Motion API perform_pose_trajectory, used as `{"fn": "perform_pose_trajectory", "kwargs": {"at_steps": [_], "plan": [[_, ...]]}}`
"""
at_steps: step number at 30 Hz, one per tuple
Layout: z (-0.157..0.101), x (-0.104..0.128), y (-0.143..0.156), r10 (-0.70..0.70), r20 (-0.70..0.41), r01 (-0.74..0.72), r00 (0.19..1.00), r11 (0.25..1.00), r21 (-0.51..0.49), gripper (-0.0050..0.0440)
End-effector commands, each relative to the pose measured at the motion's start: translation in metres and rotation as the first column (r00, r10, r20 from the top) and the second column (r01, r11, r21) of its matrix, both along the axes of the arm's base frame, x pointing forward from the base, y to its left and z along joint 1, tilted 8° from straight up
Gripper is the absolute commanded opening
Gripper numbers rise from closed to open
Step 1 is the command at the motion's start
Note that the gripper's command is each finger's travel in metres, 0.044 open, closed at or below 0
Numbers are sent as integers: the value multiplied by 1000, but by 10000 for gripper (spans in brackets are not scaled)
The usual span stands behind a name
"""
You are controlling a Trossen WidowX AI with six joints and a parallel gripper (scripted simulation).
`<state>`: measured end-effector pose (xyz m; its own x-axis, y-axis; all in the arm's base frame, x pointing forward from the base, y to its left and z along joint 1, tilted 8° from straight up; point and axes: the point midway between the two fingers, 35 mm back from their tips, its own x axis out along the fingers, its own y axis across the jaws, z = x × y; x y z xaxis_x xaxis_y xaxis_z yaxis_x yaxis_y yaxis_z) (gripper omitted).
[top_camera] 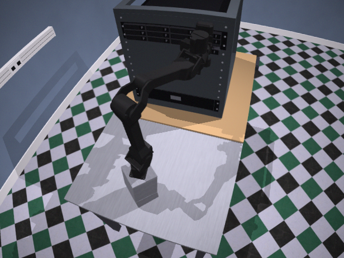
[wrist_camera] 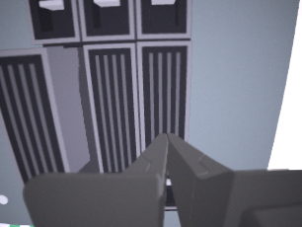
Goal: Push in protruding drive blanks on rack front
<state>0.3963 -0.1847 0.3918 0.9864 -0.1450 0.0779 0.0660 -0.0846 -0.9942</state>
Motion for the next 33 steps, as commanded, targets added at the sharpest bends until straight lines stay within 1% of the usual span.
{"fn": "perform_pose_trajectory", "kwargs": {"at_steps": [1, 33], "plan": [[12, -1, 0, -6, 23, 6, 1000, 1000, -18, -50], [12, 2, 0, -6, 23, 6, 1000, 1000, -18, -50]]}}
